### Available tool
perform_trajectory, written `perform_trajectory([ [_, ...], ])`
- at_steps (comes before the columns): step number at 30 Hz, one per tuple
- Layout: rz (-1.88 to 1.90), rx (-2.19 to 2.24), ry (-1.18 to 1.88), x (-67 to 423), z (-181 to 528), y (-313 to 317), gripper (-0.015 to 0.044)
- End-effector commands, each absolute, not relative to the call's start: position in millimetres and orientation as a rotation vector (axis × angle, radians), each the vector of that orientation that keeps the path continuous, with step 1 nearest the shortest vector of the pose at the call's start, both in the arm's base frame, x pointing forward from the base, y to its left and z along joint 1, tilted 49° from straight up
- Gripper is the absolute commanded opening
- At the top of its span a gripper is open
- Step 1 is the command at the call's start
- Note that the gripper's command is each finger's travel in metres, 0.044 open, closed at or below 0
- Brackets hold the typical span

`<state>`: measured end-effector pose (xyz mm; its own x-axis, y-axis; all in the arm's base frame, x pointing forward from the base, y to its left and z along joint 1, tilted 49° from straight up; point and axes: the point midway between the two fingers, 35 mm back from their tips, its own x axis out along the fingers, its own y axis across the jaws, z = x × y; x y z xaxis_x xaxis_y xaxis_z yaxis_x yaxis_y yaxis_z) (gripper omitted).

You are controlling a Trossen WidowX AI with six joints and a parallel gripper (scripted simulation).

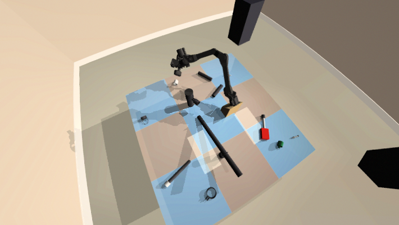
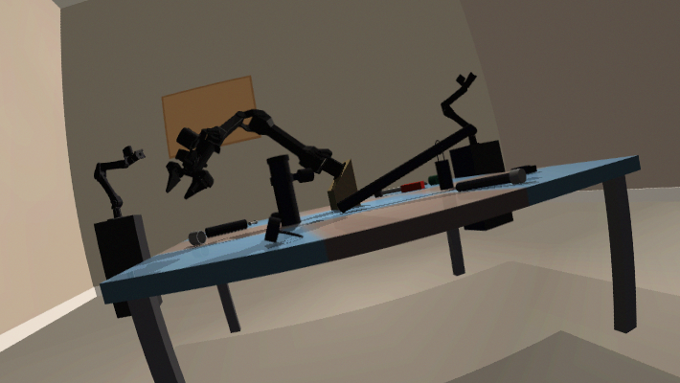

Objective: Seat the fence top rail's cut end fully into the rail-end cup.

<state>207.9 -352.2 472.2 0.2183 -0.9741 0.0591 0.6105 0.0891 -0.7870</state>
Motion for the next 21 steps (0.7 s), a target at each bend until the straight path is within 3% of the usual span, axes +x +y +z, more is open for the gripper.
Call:
perform_trajectory([
  [1, -1.152, -0.692, 0.591, 254.9, 427.8, -333.3, 0.0440],
  [12, -0.836, -0.478, 0.678, 365.4, 312.6, -232.1, 0.0440],
  [21, -0.674, -0.400, 0.823, 393.1, 229.4, -133.6, 0.0440],
])
